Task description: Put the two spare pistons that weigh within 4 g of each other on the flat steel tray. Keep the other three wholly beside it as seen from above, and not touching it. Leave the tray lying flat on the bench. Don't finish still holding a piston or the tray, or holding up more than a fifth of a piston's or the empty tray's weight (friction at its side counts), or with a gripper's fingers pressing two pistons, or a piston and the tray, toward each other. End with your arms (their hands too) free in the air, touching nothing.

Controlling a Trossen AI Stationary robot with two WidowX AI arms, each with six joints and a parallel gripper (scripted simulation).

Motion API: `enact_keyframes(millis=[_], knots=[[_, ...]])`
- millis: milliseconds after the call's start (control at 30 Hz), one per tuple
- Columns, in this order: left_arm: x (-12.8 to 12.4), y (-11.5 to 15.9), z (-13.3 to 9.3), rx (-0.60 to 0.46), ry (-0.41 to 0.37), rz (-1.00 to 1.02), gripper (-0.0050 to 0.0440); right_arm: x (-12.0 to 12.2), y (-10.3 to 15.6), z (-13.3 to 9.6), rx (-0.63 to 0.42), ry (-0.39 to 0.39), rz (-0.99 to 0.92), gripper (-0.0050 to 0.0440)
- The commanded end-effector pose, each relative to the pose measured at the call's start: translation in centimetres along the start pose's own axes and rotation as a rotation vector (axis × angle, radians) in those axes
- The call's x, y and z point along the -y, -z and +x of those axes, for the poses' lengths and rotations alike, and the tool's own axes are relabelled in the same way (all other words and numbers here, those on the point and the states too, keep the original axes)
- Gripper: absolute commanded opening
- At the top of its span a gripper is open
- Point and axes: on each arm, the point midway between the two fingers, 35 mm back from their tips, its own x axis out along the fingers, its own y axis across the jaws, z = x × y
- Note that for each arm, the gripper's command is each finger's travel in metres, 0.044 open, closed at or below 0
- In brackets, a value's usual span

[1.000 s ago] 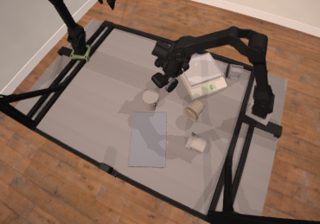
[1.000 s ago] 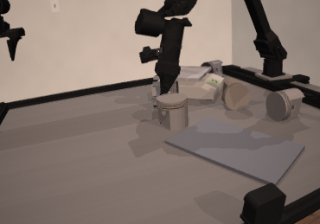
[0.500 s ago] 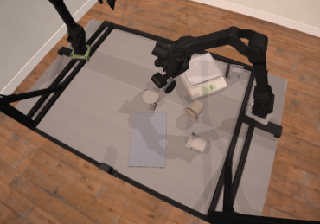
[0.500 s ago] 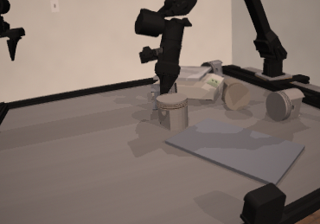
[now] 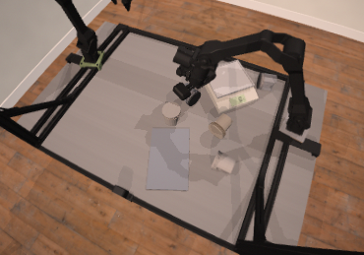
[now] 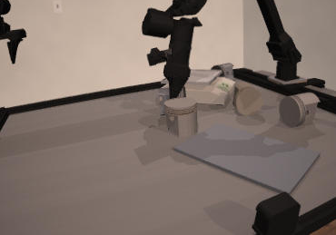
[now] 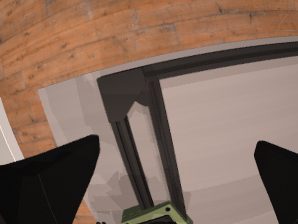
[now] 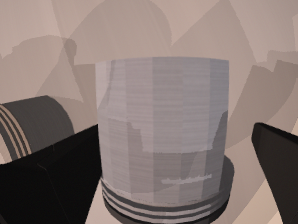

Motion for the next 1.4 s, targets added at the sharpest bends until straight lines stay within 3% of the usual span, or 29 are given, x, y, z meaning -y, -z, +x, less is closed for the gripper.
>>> enact_keyframes(millis=[0,1367], knots=[[0.1,0.0,0.0,-0.002,0.004,0.003,0.044,-0.2,-0.2,-1.2,0.01,-0.009,0.002,0.0378],[0.1,0.0,0.0,-0.002,0.004,0.003,0.044,-0.4,-0.6,-7.3,0.007,-0.009,-0.005,0.0378]])
